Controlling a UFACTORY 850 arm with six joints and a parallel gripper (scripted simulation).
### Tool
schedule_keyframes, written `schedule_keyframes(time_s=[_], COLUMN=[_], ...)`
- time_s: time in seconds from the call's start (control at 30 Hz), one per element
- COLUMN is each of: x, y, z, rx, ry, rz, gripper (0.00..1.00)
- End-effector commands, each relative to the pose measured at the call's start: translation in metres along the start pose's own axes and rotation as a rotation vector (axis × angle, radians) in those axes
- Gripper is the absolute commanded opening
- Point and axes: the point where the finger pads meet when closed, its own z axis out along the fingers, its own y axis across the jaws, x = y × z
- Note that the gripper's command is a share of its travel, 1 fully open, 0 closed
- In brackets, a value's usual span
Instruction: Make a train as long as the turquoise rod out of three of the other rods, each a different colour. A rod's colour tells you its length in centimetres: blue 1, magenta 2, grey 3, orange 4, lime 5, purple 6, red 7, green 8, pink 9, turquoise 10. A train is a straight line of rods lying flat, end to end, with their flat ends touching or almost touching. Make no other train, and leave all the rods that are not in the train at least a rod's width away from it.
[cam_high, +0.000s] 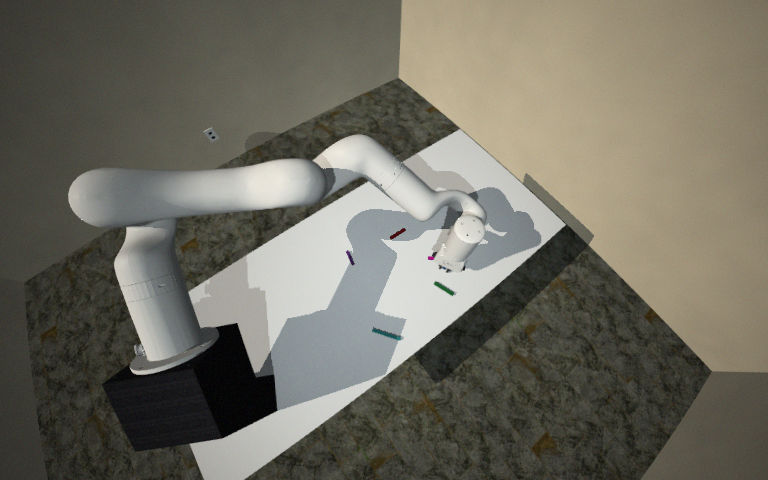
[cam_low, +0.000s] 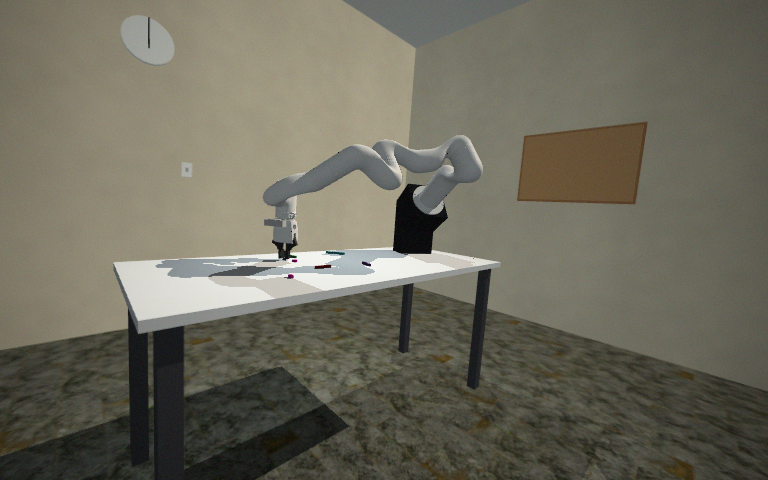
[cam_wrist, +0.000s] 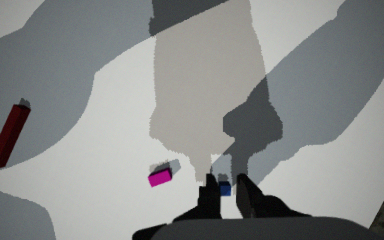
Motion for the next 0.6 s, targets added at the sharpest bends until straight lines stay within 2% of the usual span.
schedule_keyframes(time_s=[0.0, 0.57], x=[0.0008, 0.0008], y=[0.0006, 0.0006], z=[0.0016, 0.0032], rx=[-0.001, -0.001], ry=[0.001, 0.001], rz=[-0.001, -0.001], gripper=[0.24, 0.24])
